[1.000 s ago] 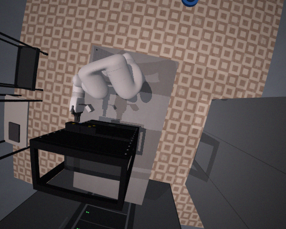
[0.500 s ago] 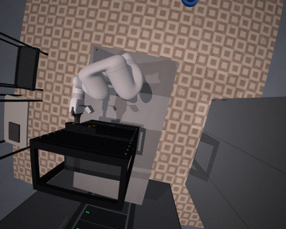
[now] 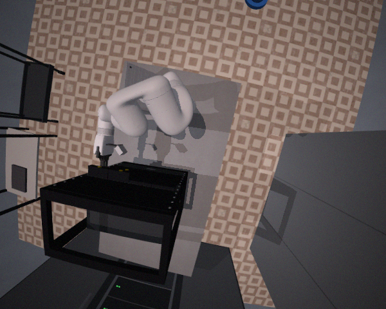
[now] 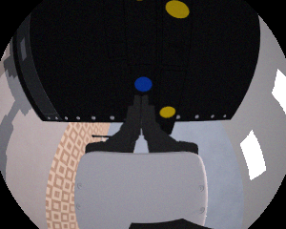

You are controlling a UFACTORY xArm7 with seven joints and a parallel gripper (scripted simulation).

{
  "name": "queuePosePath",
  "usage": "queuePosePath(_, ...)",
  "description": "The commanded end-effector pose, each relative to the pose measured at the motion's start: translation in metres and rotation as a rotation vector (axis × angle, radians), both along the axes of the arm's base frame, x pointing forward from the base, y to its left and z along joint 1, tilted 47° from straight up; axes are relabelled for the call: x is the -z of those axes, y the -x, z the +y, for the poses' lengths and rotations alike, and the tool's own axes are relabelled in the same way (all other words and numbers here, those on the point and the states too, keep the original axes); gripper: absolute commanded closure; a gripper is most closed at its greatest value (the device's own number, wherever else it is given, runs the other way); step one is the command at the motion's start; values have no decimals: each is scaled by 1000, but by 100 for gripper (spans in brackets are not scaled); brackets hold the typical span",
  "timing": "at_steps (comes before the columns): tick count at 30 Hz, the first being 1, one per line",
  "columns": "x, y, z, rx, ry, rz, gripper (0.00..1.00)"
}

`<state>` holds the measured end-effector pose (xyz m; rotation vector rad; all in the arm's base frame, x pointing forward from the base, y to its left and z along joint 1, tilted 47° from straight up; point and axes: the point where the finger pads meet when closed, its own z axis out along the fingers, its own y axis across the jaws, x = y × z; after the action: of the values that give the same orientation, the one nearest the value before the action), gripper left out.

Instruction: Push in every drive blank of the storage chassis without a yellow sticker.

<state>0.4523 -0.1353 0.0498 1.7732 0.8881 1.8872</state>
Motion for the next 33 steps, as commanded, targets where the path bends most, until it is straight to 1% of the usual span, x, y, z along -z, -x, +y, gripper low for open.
queuePosePath(1, -1, -1, -2, 2, 3, -2, 100)
queuePosePath(13, -1, -10, 0, 2, 3, -2, 100)
queuePosePath(33, -1, -14, 0, 2, 3, -2, 100)
